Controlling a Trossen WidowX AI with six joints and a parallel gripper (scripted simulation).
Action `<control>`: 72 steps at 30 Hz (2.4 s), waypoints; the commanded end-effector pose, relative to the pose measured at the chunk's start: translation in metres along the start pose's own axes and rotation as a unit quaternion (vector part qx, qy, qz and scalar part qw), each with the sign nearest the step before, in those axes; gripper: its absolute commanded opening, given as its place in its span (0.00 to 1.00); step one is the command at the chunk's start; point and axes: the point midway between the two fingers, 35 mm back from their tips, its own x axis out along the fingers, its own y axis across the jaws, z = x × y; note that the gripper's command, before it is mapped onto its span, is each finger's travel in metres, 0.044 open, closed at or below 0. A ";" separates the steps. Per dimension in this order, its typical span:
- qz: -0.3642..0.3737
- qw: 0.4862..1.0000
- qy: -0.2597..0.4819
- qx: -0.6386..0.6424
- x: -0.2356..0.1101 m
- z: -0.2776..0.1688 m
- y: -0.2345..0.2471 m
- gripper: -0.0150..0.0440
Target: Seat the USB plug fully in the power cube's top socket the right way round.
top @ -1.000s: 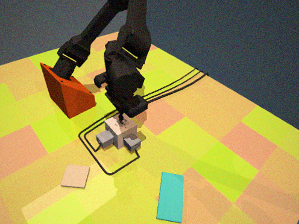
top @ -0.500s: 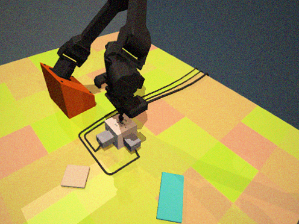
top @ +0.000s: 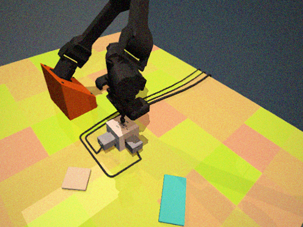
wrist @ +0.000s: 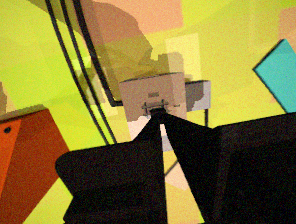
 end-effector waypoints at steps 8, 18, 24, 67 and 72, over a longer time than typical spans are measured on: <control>0.000 1.000 -0.002 0.004 0.002 0.000 0.001 0.25; 0.000 1.000 -0.002 0.004 0.003 0.000 0.001 0.25; 0.000 1.000 -0.002 0.004 0.004 0.000 0.001 0.25; 0.000 1.000 -0.002 0.004 0.009 -0.001 0.001 0.25; 0.000 1.000 -0.002 0.004 0.010 -0.001 0.001 0.25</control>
